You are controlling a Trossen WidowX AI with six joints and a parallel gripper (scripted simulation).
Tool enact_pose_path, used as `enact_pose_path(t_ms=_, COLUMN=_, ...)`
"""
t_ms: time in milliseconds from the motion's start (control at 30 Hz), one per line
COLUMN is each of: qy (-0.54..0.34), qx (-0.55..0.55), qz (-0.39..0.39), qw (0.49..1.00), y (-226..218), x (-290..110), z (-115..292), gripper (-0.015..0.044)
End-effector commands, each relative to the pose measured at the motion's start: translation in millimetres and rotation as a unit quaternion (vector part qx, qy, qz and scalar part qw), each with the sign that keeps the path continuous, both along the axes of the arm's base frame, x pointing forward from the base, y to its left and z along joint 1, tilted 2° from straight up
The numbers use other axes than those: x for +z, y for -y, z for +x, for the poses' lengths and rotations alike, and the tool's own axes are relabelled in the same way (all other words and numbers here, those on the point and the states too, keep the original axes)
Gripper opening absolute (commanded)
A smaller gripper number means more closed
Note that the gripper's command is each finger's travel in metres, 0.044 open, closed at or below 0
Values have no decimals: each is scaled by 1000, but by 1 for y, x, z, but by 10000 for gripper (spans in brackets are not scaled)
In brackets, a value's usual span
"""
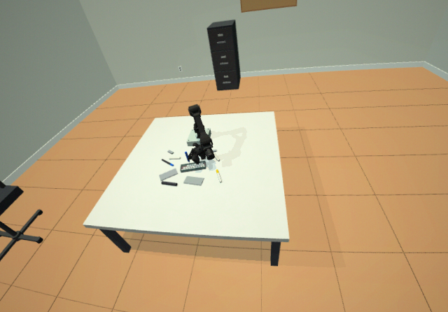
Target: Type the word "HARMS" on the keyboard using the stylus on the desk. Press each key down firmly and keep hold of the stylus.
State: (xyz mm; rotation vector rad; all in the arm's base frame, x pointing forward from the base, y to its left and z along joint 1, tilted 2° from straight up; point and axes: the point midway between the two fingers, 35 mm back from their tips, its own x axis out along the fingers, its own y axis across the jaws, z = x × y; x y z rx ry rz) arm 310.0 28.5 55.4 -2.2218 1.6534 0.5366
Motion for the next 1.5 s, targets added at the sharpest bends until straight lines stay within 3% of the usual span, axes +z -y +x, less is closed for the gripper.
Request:
enact_pose_path(t_ms=0, qy=0, qx=2, qz=-3, qw=1000, y=0, x=0, z=0, gripper=81)
enact_pose_path(t_ms=1467, qy=0, qx=2, qz=-3, qw=1000, y=1, x=-16, z=1, gripper=81)
